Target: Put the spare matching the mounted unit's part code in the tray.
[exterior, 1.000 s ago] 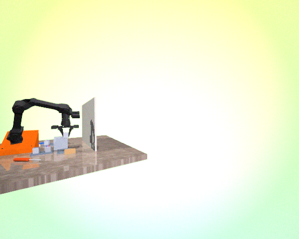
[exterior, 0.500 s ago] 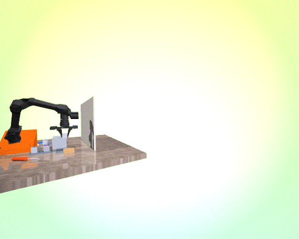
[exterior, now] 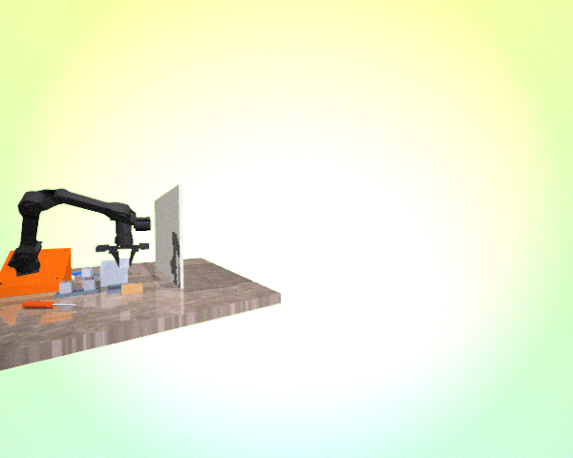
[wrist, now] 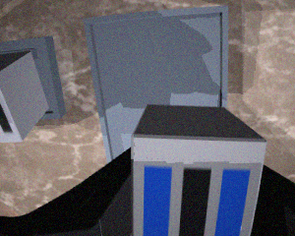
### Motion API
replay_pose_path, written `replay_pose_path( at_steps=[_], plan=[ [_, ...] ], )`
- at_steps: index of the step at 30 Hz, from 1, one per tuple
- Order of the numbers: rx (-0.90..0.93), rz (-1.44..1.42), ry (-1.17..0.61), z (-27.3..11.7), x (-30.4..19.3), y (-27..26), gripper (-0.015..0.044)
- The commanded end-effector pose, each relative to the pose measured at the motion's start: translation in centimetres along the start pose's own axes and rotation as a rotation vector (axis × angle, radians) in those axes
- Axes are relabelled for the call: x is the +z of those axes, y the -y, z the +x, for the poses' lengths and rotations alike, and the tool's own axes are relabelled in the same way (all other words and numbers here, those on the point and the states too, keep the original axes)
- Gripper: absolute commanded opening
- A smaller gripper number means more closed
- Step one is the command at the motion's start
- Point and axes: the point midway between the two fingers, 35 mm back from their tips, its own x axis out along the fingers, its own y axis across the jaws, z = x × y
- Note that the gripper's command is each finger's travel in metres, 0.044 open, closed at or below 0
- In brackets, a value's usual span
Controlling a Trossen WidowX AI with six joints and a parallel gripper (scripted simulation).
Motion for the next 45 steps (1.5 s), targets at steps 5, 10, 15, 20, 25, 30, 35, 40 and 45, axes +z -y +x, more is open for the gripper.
replay_pose_path(
  at_steps=[5,10,15,20,25,30,35,40,45],
  plan=[
    [0.006,-0.009,-0.003,0.8,0.1,-0.2,0.0],
    [0.006,-0.009,-0.004,1.2,0.0,-0.2,0.0],
    [0.006,-0.009,-0.004,1.6,0.0,-0.3,0.0],
    [0.006,-0.009,-0.005,2.0,0.0,-0.3,0.0],
    [0.005,-0.009,-0.005,2.4,0.0,-0.3,0.0],
    [0.005,-0.009,-0.006,2.9,0.0,-0.4,0.0],
    [0.005,-0.009,-0.007,3.3,-0.1,-0.4,0.0],
    [0.005,-0.009,-0.007,3.7,-0.1,-0.5,0.0],
    [0.005,-0.009,-0.008,4.1,-0.1,-0.6,0.0]
  ],
)
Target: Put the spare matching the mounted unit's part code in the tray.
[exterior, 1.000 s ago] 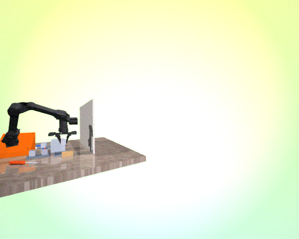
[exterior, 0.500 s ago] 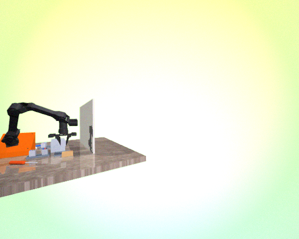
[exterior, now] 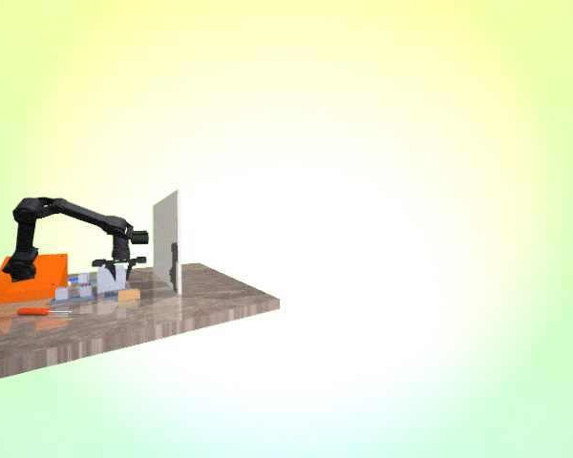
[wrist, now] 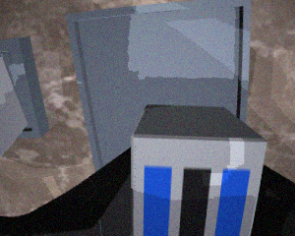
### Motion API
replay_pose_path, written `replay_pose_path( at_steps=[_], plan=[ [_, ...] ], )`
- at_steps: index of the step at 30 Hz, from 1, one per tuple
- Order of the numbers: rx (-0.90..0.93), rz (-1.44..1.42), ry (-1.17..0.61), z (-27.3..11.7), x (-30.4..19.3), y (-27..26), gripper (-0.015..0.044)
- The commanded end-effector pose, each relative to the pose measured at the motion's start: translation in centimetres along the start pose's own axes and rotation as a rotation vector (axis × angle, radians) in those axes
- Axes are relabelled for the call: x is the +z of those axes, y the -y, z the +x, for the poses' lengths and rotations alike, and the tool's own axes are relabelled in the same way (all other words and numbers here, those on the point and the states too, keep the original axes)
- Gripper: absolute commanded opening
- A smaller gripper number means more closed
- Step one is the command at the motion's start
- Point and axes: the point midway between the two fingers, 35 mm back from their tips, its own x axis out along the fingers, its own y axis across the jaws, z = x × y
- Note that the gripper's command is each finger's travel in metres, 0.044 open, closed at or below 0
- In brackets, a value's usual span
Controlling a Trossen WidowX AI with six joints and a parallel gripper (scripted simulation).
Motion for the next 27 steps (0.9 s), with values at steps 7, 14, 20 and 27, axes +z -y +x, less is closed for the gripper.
replay_pose_path(
  at_steps=[7,14,20,27],
  plan=[
    [0.006,-0.009,-0.003,0.9,0.1,-0.4,0.0],
    [0.006,-0.009,-0.004,1.5,0.0,-0.5,0.0],
    [0.006,-0.009,-0.006,2.0,0.0,-0.6,0.0],
    [0.006,-0.009,-0.007,2.5,0.0,-0.7,0.0]
  ],
)
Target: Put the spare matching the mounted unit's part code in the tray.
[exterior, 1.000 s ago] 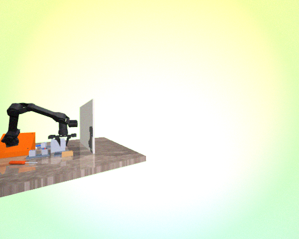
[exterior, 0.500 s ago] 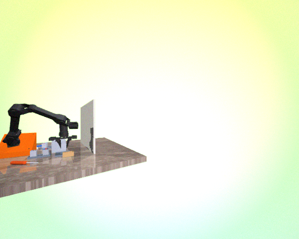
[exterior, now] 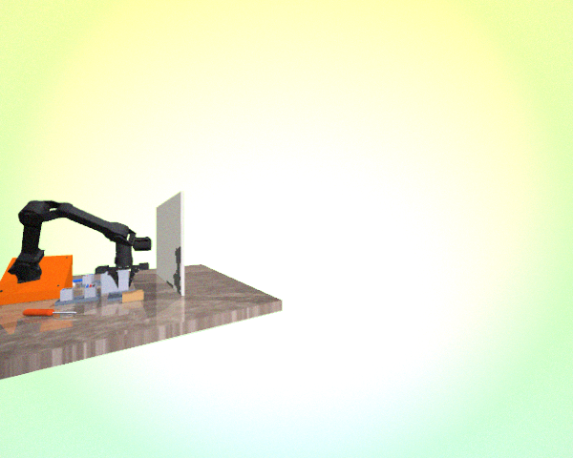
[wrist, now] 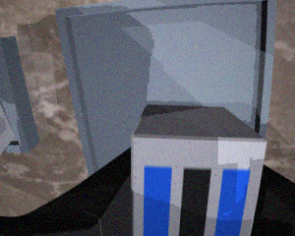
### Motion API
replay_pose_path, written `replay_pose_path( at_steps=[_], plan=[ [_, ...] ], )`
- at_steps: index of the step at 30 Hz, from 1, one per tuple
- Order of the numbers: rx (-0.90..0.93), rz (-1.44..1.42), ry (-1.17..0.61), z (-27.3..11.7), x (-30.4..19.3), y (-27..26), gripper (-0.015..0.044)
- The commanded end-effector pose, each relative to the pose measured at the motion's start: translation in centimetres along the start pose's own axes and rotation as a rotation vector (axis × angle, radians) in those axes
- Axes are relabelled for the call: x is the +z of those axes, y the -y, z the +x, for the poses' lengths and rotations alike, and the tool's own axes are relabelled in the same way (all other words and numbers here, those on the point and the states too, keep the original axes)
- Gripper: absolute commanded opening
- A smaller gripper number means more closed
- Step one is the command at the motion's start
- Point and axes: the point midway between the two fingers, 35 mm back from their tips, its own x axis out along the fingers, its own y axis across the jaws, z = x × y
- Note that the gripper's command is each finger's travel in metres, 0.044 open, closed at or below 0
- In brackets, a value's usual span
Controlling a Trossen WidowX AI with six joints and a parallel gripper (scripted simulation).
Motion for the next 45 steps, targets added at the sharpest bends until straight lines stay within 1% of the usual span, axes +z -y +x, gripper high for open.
replay_pose_path(
  at_steps=[1,14,31,33,37,39,45],
  plan=[
    [0.006,-0.009,-0.001,0.5,0.1,-0.3,0.0],
    [0.006,-0.009,-0.004,1.3,0.1,-0.5,0.0],
    [0.001,0.0,-0.004,1.0,-0.1,-0.3,0.044],
    [0.002,-0.001,-0.001,-0.1,0.0,-0.1,0.044],
    [0.006,-0.007,0.005,-7.0,0.2,0.0,0.044],
    [0.007,-0.01,0.002,-9.4,0.2,-0.4,0.044],
    [0.007,-0.01,0.002,-9.7,0.2,-0.4,0.044]
  ],
)
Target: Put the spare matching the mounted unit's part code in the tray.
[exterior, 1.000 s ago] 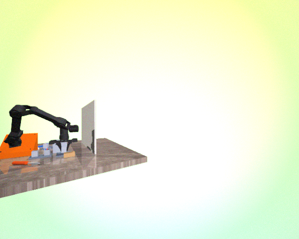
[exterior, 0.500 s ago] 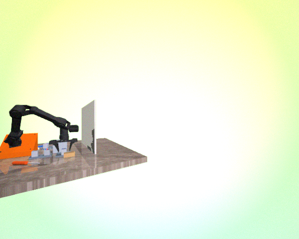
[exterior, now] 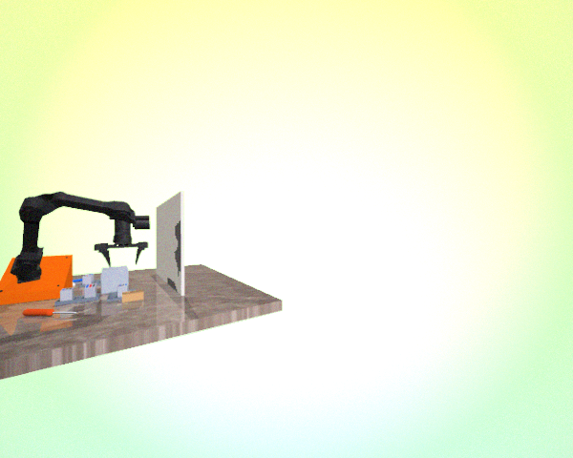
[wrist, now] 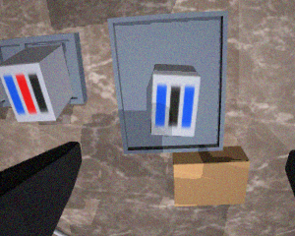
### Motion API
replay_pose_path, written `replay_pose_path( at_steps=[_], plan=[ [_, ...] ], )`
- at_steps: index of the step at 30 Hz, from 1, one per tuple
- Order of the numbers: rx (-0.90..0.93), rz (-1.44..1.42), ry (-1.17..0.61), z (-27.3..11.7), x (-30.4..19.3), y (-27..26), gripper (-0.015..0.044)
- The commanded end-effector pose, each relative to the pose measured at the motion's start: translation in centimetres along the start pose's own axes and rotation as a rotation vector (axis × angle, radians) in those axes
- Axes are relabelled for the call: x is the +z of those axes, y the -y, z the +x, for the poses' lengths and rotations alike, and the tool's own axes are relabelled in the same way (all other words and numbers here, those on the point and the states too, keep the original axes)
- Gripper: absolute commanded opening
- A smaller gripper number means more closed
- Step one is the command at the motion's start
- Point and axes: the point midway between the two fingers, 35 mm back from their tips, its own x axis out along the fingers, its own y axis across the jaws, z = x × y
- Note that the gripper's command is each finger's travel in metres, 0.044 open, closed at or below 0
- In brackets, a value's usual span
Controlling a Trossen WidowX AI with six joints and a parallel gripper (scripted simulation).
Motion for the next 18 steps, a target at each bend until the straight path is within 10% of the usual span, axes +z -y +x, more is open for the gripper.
replay_pose_path(
  at_steps=[1,18],
  plan=[
    [0.012,0.01,-0.008,-0.36,-0.39,-0.22,0.044],
    [0.0,0.001,-0.001,-0.21,-0.06,-0.06,0.044]
  ],
)
